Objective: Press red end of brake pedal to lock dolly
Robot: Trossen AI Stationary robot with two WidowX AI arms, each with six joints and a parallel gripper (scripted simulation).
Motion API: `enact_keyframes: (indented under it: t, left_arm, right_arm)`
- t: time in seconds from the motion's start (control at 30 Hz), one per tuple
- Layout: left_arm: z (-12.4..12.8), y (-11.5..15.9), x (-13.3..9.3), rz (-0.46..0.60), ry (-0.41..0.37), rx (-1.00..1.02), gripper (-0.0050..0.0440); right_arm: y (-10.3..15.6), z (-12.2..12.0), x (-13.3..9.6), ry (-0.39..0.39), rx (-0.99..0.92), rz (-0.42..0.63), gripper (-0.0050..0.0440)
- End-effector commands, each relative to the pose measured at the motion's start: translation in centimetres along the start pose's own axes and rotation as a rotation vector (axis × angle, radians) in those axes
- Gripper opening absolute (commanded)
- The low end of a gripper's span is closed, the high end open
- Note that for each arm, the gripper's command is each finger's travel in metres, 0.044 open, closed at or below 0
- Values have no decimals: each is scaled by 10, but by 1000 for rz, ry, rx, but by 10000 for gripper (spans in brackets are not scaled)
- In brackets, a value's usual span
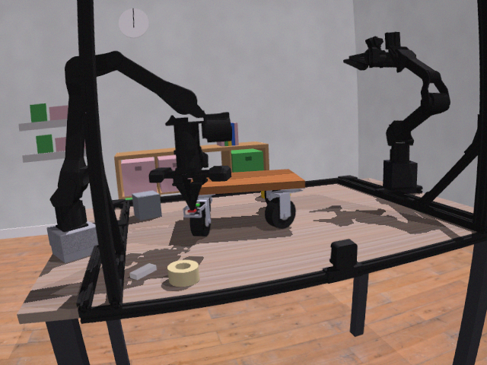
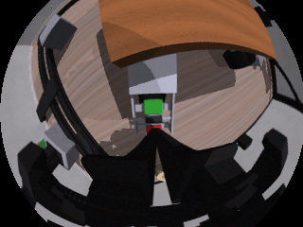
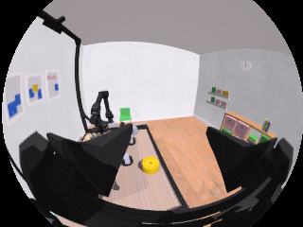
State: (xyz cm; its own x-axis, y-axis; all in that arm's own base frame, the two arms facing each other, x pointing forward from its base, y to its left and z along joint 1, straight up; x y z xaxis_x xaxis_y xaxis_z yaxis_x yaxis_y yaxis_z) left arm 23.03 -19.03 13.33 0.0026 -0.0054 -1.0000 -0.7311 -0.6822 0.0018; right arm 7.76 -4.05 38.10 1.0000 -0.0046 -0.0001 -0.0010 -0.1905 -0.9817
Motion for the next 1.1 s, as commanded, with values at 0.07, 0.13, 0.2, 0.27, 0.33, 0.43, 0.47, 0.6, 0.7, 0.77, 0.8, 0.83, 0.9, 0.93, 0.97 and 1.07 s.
enact_keyframes:
  t: [0.07,0.13,0.2,0.27,0.33,0.43,0.47,0.6,0.7,0.77,0.8,0.83,0.9,0.93,0.97,1.07]
  left_arm:
    - [1,0,3,-2,-6,-2,0]
    - [1,0,3,-2,-6,-2,0]
    - [1,0,4,-2,-6,-2,0]
    - [1,0,4,-2,-6,-2,0]
    - [1,0,4,-2,-6,-2,0]
    - [1,0,5,-2,-6,-2,0]
    - [1,0,5,-2,-6,-2,0]
    - [1,0,5,-2,-6,-2,0]
    - [1,0,6,-2,-6,-2,0]
    - [1,0,6,-2,-6,-2,0]
    - [1,0,6,-2,-6,-2,0]
    - [1,0,7,-2,-6,-2,0]
    - [1,0,7,-2,-6,-2,0]
    - [1,0,7,-2,-6,-2,0]
    - [1,0,7,-2,-6,-2,0]
    - [0,0,5,-2,-6,-2,0]
  right_arm:
    - [0,1,0,-4,0,-1,440]
    - [0,1,0,-4,0,-1,440]
    - [0,1,0,-4,0,-1,440]
    - [0,1,0,-4,0,-1,440]
    - [0,1,0,-4,0,-1,440]
    - [0,1,0,-4,0,-1,440]
    - [0,1,0,-4,0,-1,440]
    - [0,1,0,-4,0,-1,440]
    - [0,1,0,-4,0,-1,440]
    - [0,1,0,-4,0,-1,440]
    - [0,1,0,-4,0,-1,440]
    - [0,1,0,-4,0,-1,440]
    - [0,1,0,-4,0,-1,440]
    - [0,1,0,-4,0,-1,440]
    - [0,1,0,-4,0,-1,440]
    - [0,1,0,-4,0,-1,440]
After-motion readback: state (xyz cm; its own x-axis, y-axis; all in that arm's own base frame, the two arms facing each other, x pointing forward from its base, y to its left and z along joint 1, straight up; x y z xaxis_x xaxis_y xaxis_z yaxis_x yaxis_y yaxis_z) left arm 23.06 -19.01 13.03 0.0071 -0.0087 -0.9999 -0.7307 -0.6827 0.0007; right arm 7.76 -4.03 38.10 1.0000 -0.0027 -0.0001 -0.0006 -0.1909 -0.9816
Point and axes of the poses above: on each arm, the point midway between the two fingers, 35 mm back from their tips, its own x axis out along the fingers, its own z axis across the jaws, y = z × x, the point moved 8 cm from there along -x, back along the fingers, and after that the axes turned 11 degrees about -x, right-handed, at the moved point
